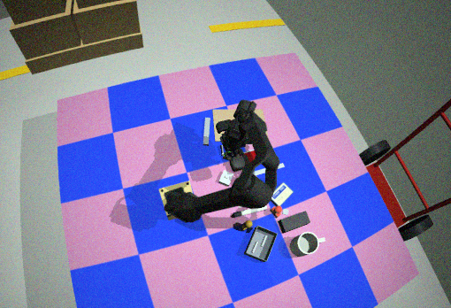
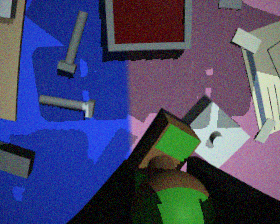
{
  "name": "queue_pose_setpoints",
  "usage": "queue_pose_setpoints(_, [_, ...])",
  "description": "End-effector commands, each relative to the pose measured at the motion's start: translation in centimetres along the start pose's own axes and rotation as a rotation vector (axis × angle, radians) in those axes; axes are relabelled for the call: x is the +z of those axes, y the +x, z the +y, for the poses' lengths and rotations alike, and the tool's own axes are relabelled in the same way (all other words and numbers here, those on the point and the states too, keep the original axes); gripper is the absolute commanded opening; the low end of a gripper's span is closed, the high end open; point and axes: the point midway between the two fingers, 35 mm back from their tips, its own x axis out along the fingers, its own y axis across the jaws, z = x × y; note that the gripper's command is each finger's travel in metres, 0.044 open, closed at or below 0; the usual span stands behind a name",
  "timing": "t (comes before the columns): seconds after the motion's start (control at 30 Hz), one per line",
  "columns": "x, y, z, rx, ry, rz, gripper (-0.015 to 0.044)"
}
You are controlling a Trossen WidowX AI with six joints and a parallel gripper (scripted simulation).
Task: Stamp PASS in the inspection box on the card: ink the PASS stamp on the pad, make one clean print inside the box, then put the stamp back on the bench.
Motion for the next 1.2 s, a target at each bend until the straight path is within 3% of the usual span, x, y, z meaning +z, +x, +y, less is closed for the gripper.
queue_pose_setpoints(0.0, [1.9, -0.3, 0.2, 0.001, -0.003, -0.008, 0.0])
queue_pose_setpoints(0.57, [9.1, -0.3, -0.2, -0.003, 0.001, -0.01, 0.0])
queue_pose_setpoints(1.17, [9.4, 0.5, -0.2, -0.003, 0.002, -0.012, 0.0])
